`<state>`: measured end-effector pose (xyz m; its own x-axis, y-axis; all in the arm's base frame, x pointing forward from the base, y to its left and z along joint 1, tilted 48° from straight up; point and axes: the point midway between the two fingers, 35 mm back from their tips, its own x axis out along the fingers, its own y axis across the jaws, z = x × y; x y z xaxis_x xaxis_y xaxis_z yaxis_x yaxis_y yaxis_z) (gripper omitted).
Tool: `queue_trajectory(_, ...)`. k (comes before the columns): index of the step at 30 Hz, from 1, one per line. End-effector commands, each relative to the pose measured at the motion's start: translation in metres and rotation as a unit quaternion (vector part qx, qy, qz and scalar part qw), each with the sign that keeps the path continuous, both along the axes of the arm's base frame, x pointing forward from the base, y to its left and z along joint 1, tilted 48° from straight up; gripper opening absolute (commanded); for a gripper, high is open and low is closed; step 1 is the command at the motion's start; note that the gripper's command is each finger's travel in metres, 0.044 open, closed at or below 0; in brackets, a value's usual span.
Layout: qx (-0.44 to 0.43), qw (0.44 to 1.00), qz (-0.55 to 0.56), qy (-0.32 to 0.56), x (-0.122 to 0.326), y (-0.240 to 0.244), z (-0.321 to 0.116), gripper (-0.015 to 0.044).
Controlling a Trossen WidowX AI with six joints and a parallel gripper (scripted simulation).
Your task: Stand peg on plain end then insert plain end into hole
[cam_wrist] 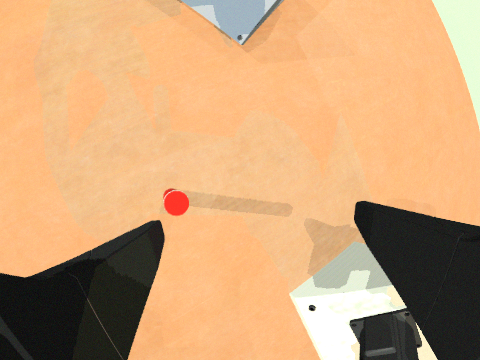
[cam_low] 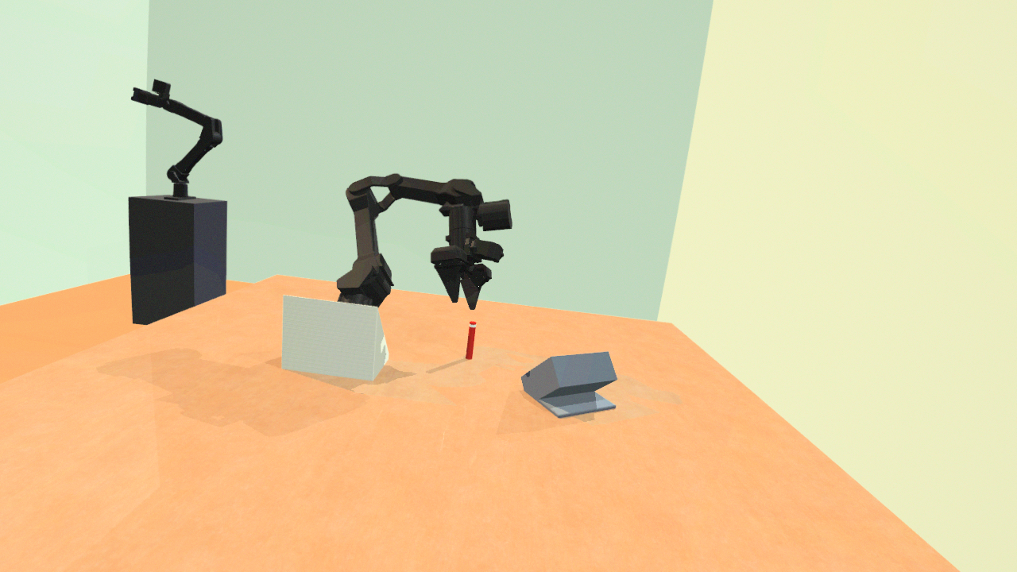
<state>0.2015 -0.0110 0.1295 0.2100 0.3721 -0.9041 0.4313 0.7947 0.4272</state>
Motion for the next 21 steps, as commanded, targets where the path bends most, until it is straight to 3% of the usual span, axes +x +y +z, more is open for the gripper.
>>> queue_trajectory(1,0.043,0.999,0.013,0.019,0.004,0.000,0.001,0.0440)
queue_trajectory(12,0.208,0.976,0.040,0.043,0.024,0.003,0.012,0.0440)
queue_trajectory(21,0.218,0.974,0.038,0.043,0.026,0.003,0.013,0.0440)
